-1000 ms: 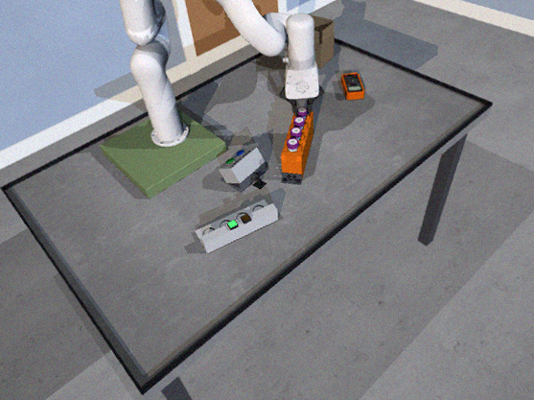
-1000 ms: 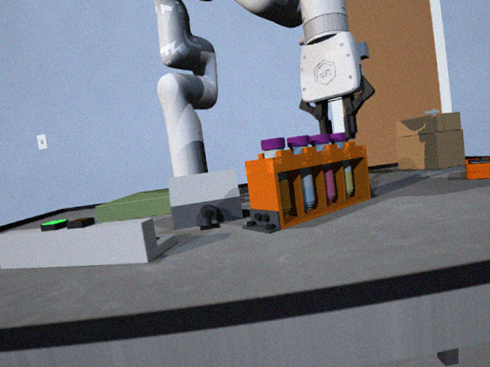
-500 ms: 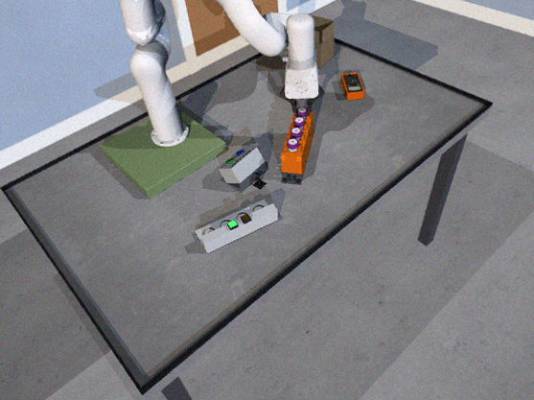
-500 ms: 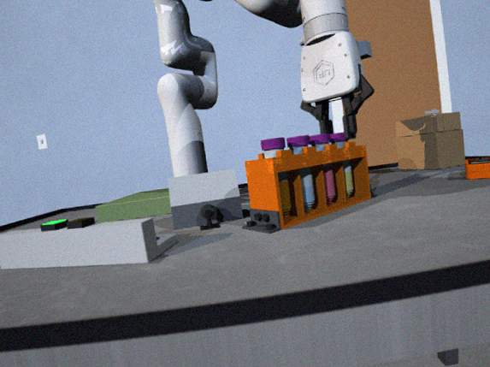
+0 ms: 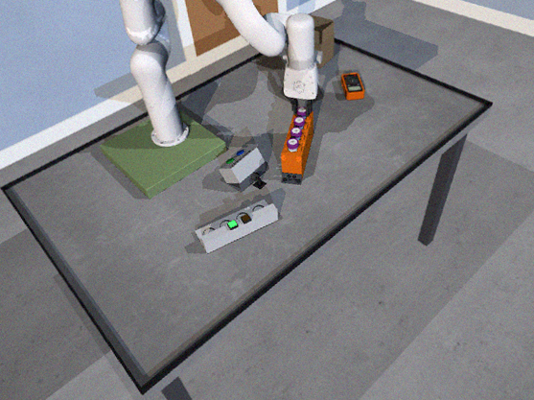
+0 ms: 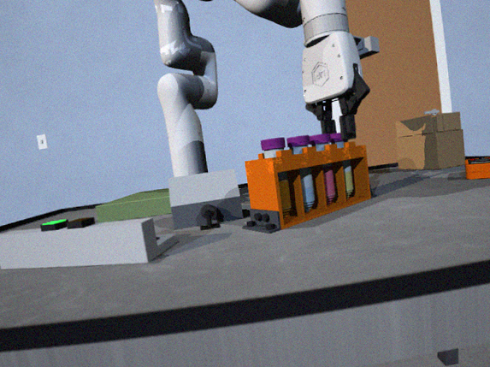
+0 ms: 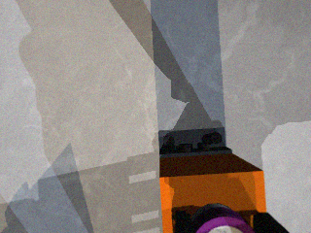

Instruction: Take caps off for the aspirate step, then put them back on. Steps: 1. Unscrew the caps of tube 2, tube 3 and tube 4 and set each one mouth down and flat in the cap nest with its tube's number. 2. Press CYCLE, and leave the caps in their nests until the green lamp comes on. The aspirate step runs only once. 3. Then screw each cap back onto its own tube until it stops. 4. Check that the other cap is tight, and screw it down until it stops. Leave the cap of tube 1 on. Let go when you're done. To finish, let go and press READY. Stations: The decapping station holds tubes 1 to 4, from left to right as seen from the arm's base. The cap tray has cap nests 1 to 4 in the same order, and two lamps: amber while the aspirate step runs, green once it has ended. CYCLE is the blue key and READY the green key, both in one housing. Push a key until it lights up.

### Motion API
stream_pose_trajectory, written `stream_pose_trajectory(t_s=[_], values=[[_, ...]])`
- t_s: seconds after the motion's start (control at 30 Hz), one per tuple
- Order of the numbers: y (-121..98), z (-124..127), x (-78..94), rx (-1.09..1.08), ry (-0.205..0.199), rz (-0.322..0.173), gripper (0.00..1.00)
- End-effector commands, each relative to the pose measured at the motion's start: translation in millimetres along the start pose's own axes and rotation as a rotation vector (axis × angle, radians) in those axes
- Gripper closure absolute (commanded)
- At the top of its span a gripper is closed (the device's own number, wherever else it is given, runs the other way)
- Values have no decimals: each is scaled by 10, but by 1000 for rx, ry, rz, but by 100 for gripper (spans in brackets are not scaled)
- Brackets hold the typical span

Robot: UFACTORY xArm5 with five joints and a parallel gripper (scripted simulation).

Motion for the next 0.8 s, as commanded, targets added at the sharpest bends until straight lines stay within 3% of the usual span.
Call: stream_pose_trajectory(t_s=[0.0,0.23,0.27,0.67,0.77], values=[[1,10,-13,113,-3,2,100],[1,10,-13,162,-3,2,100],[1,10,-13,162,-3,2,54],[1,10,-13,162,-3,2,54],[1,10,-103,162,-3,2,54]])
Point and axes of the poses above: the point where the finger pads meet when closed, its own x axis out along the fingers, its own z axis across the jaws, y = z × x, the point moved 2 cm from there along -x, back along the fingers, and after that the axes turned 6 degrees about -x, right-handed, at the moved point
